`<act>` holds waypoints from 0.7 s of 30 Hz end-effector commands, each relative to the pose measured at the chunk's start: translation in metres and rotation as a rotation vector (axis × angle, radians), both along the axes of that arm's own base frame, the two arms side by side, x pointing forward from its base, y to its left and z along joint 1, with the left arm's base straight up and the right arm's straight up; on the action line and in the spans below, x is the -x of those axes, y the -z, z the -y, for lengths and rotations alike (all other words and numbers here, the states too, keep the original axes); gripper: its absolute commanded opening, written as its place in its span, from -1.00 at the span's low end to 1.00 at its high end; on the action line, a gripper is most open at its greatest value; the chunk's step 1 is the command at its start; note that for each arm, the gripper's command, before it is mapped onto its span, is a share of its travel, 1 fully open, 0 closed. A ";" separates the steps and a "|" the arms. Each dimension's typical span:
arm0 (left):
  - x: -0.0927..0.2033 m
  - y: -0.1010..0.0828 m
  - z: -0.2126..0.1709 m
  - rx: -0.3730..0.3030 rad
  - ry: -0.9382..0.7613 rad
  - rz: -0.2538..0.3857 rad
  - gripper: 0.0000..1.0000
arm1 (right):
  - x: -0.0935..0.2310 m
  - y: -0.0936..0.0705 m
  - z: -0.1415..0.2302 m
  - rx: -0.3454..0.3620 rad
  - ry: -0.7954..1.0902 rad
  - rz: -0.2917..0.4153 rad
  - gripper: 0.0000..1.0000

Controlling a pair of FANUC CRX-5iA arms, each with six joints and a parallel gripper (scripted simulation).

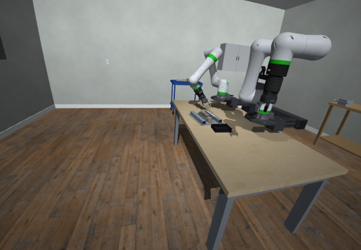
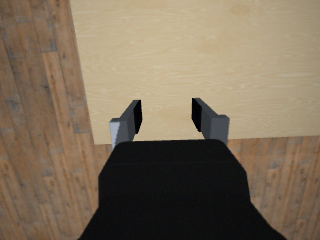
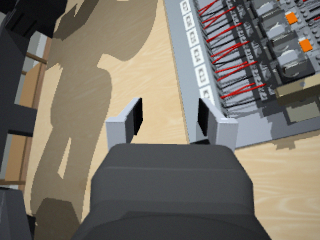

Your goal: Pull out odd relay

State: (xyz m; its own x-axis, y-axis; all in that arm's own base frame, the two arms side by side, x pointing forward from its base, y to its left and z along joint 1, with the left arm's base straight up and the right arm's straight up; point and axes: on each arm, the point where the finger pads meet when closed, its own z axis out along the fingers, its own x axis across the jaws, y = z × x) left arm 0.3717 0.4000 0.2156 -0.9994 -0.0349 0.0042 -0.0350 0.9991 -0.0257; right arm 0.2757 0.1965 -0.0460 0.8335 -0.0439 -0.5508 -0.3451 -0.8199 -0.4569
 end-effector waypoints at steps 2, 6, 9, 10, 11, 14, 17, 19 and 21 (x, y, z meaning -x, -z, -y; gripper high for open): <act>0.071 -0.017 -0.042 -0.004 0.001 0.009 1.00 | 0.000 0.000 0.000 0.000 0.000 0.001 1.00; 0.111 -0.025 -0.060 -0.006 0.000 0.010 1.00 | 0.000 0.000 0.000 0.000 0.000 0.001 1.00; 0.150 -0.032 -0.072 -0.009 -0.001 0.010 1.00 | 0.000 0.000 0.000 0.000 0.000 0.001 1.00; 0.163 -0.034 -0.075 -0.010 -0.002 0.010 1.00 | 0.000 0.000 0.000 0.000 0.000 0.001 1.00; 0.175 -0.036 -0.078 -0.011 -0.002 0.010 1.00 | 0.000 0.000 0.000 0.000 0.000 0.001 1.00; 0.210 -0.042 -0.084 -0.014 -0.003 0.010 1.00 | 0.000 0.000 0.000 0.000 0.000 0.001 1.00; 0.242 -0.048 -0.087 -0.016 -0.005 0.009 1.00 | 0.000 0.000 0.000 0.000 0.000 0.001 1.00; 0.262 -0.051 -0.088 -0.018 -0.005 0.009 1.00 | 0.000 0.000 0.000 0.000 0.000 0.001 1.00; 0.271 -0.053 -0.088 -0.019 -0.006 0.009 1.00 | 0.000 0.000 0.000 0.000 0.000 0.001 1.00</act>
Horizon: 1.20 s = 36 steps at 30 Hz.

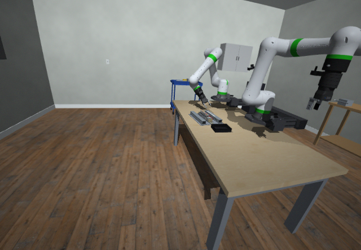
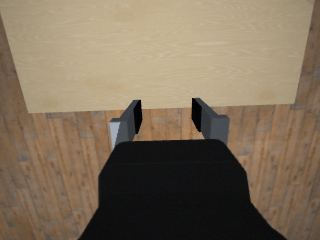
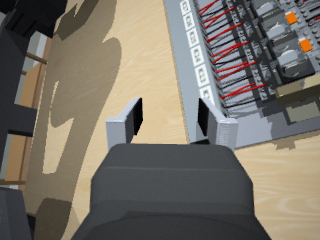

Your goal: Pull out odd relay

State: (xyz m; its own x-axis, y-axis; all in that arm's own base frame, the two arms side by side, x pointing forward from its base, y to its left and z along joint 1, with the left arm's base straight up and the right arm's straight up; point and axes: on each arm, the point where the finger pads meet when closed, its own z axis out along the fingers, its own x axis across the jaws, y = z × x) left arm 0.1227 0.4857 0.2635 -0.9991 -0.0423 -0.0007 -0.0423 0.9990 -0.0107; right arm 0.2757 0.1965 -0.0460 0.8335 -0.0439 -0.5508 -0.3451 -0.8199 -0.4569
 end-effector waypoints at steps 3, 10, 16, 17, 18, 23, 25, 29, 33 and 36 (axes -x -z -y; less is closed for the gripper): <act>0.040 -0.008 -0.002 -0.005 0.001 0.004 1.00 | 0.000 0.000 0.000 0.000 0.000 0.001 1.00; 0.089 -0.017 0.001 -0.008 -0.001 0.002 1.00 | 0.000 0.000 0.000 0.000 0.000 0.001 1.00; 0.118 -0.022 0.005 -0.009 -0.002 0.000 1.00 | 0.000 0.000 0.000 0.000 0.000 0.001 1.00; 0.118 -0.022 0.005 -0.009 -0.002 0.000 1.00 | 0.000 0.000 0.000 0.000 0.000 0.001 1.00; 0.118 -0.022 0.005 -0.009 -0.002 0.000 1.00 | 0.000 0.000 0.000 0.000 0.000 0.001 1.00; 0.133 -0.024 0.008 -0.010 -0.003 0.000 1.00 | 0.000 0.000 0.000 0.000 0.000 0.001 1.00; 0.137 -0.025 0.009 -0.010 -0.003 -0.001 1.00 | 0.000 0.000 0.000 0.000 0.000 0.001 1.00; 0.142 -0.026 0.011 -0.011 -0.003 -0.001 1.00 | 0.000 0.000 0.000 0.000 0.000 0.001 1.00; 0.144 -0.026 0.011 -0.011 -0.003 -0.001 1.00 | 0.000 0.000 0.000 0.000 0.000 0.001 1.00; 0.144 -0.026 0.011 -0.011 -0.003 -0.001 1.00 | 0.000 0.000 0.000 0.000 0.000 0.001 1.00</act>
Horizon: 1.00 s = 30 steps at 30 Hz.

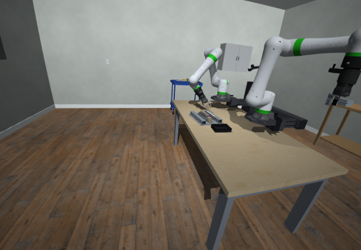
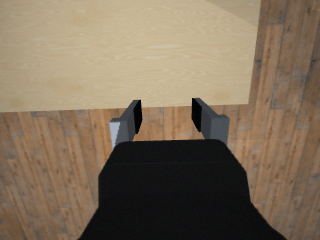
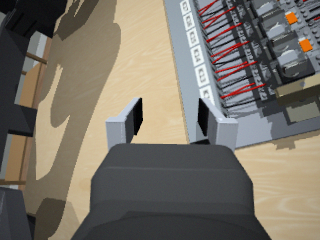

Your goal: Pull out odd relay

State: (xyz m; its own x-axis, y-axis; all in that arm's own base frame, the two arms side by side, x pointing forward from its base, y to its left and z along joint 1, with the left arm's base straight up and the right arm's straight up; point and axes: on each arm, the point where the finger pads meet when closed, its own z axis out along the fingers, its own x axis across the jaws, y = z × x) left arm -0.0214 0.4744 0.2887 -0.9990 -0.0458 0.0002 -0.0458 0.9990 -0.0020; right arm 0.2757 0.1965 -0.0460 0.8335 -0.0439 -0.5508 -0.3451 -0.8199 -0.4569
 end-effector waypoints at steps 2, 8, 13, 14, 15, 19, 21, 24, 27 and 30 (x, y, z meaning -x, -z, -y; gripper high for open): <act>0.000 -0.001 0.000 -0.002 0.000 0.000 1.00 | 0.000 0.000 0.000 0.000 0.000 0.001 1.00; 0.000 -0.001 0.000 -0.002 0.000 0.000 1.00 | 0.000 0.000 0.000 0.000 0.000 0.001 0.97; 0.000 -0.001 0.000 -0.002 0.000 0.000 1.00 | 0.000 0.000 0.000 0.000 0.000 0.001 0.97; 0.000 -0.001 0.000 -0.002 0.000 0.000 1.00 | 0.000 0.000 0.000 0.000 0.000 0.001 0.97; 0.000 -0.001 0.000 -0.002 0.000 0.000 1.00 | 0.000 0.000 0.000 0.000 0.000 0.001 0.97; 0.000 -0.001 0.000 -0.002 0.000 0.000 1.00 | 0.000 0.000 0.000 0.000 0.000 0.001 0.97; 0.000 -0.001 0.000 -0.002 0.000 0.000 1.00 | 0.000 0.000 0.000 0.000 0.000 0.001 0.97; 0.000 -0.001 0.000 -0.002 0.000 0.000 1.00 | 0.000 0.000 0.000 0.000 0.000 0.001 0.97; 0.000 -0.001 0.000 -0.002 0.000 0.000 1.00 | 0.000 0.000 0.000 0.000 0.000 0.001 0.97; 0.000 -0.001 0.000 -0.002 0.000 0.000 1.00 | 0.000 0.000 0.000 0.000 0.000 0.001 0.97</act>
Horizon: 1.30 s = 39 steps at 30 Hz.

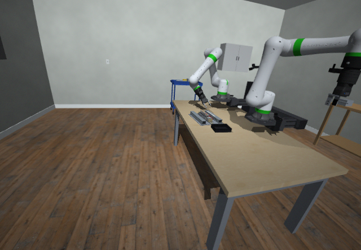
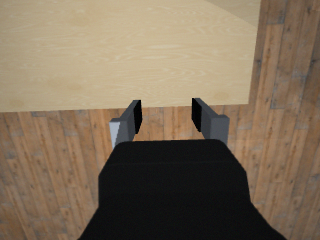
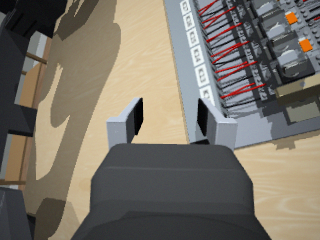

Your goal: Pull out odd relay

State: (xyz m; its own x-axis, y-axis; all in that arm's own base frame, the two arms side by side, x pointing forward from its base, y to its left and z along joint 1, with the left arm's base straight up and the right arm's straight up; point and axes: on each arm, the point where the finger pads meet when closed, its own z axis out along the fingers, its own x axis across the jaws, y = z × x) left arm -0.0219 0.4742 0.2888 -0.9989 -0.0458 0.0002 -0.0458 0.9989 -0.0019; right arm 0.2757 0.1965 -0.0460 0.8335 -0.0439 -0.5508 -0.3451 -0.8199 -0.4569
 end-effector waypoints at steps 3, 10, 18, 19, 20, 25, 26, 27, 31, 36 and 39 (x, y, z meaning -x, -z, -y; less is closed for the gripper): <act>0.000 -0.001 0.000 -0.002 0.000 0.000 1.00 | 0.000 0.000 0.000 0.000 0.000 0.001 0.97; 0.000 -0.001 0.000 -0.002 0.000 0.000 1.00 | 0.000 0.000 0.000 0.000 0.000 0.001 0.97; 0.000 -0.001 0.000 -0.002 0.000 0.000 1.00 | 0.000 0.000 0.000 0.000 0.000 0.001 0.97; 0.000 -0.001 0.000 -0.002 0.000 0.000 1.00 | 0.000 0.000 0.000 0.000 0.000 0.001 0.97; 0.000 -0.001 0.000 -0.002 0.000 0.000 1.00 | 0.000 0.000 0.000 0.000 0.000 0.001 0.97; 0.000 -0.001 0.000 -0.002 0.000 0.000 1.00 | 0.000 0.000 0.000 0.000 0.000 0.001 0.97; 0.000 -0.001 0.000 -0.002 0.000 0.000 1.00 | 0.000 0.000 0.000 0.000 0.000 0.001 0.97; 0.000 -0.001 0.000 -0.002 0.000 0.000 1.00 | 0.000 0.000 0.000 0.000 -0.001 0.001 0.97; 0.000 -0.001 0.000 -0.002 0.000 0.000 1.00 | -0.002 -0.002 0.001 -0.003 -0.010 0.009 0.97; 0.000 -0.001 0.000 -0.002 0.000 0.000 1.00 | -0.006 -0.005 0.003 -0.010 -0.041 0.035 0.97; 0.000 -0.001 0.000 -0.002 0.000 0.000 1.00 | -0.010 -0.008 0.005 -0.015 -0.068 0.057 0.97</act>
